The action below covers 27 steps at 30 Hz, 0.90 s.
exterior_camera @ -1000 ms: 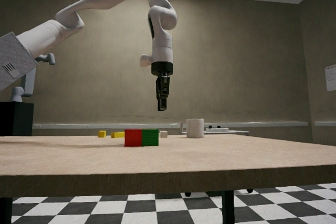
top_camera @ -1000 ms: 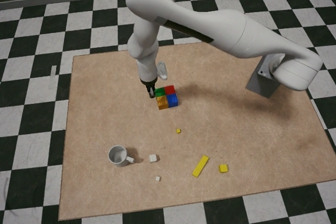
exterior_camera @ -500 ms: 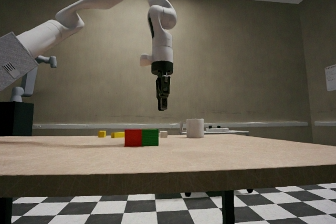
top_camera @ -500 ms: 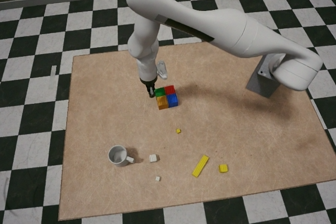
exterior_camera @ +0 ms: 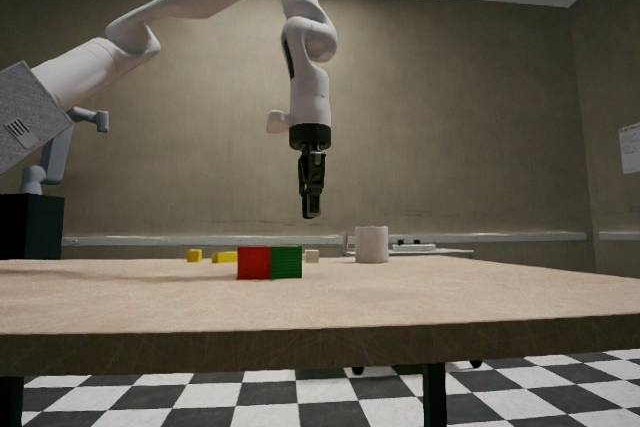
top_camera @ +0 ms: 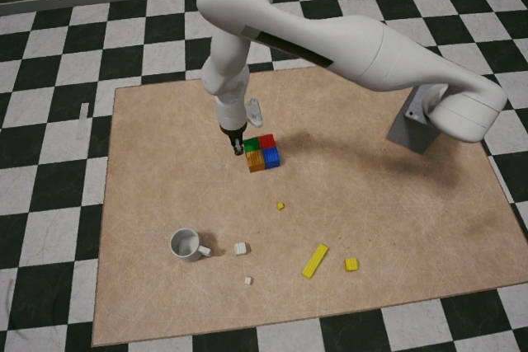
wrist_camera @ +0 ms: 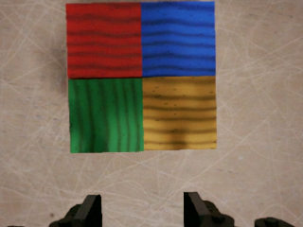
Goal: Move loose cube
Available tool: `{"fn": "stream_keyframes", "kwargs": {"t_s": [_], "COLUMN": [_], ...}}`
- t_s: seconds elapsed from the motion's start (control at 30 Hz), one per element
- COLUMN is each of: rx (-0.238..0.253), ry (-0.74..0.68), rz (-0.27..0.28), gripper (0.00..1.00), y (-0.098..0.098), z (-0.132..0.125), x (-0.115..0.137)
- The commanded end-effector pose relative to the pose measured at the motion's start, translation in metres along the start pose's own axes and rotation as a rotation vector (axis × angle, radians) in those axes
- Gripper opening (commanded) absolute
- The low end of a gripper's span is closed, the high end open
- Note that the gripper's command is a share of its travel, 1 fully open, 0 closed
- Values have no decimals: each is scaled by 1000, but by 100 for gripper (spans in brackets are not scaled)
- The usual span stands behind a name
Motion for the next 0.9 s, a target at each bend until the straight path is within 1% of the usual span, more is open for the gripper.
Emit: {"fn": "stream_keyframes", "kwargs": {"t_s": [0.0, 0.1, 0.6, 0.67, 0.87], "rx": [-5, -5, -5, -5, -5], "ry": [-2, -2, -2, -2, -2], "rz": [3, 3, 3, 3, 3], "gripper": [52, 52, 52, 52, 52], "y": [-10, -12, -55, -55, -68], "z": [1, 1, 1, 1, 1], "x": [2, 2, 2, 2, 2]}}
Point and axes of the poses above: the point where the finger pads meet when closed, its own y axis back along the fingers, its own z axis across the jaws, x = y × z, the point moved 7 cm from there along y, back along the fingers, and after that the axes turned 7 degrees about y, right-handed, at the moved point
